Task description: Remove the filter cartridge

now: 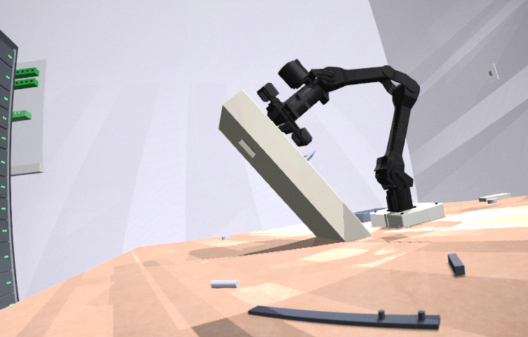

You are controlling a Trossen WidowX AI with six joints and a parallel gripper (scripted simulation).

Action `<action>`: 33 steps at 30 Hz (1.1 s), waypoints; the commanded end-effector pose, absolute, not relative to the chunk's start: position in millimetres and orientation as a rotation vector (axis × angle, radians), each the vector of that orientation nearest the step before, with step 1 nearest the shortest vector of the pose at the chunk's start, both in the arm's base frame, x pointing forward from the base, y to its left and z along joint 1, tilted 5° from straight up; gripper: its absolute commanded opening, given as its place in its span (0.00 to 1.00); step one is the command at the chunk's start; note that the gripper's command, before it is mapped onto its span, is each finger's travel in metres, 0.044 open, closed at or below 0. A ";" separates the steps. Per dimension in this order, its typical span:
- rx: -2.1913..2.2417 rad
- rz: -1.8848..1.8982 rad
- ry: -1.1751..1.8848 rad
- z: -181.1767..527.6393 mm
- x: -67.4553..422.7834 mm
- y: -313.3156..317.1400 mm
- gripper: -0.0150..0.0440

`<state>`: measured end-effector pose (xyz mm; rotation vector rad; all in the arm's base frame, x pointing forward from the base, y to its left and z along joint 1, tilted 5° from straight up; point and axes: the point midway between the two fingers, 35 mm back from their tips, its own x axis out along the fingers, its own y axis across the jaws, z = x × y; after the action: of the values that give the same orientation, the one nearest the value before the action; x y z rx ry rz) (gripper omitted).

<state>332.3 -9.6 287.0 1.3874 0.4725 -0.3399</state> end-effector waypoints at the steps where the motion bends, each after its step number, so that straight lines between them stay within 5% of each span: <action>1: 1.444 -0.348 0.476 283.6 338.4 -7.9 0.25; 33: 1.368 -0.326 0.485 283.2 339.1 -7.8 0.25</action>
<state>332.4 -9.5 286.7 1.3703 0.4756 -0.3346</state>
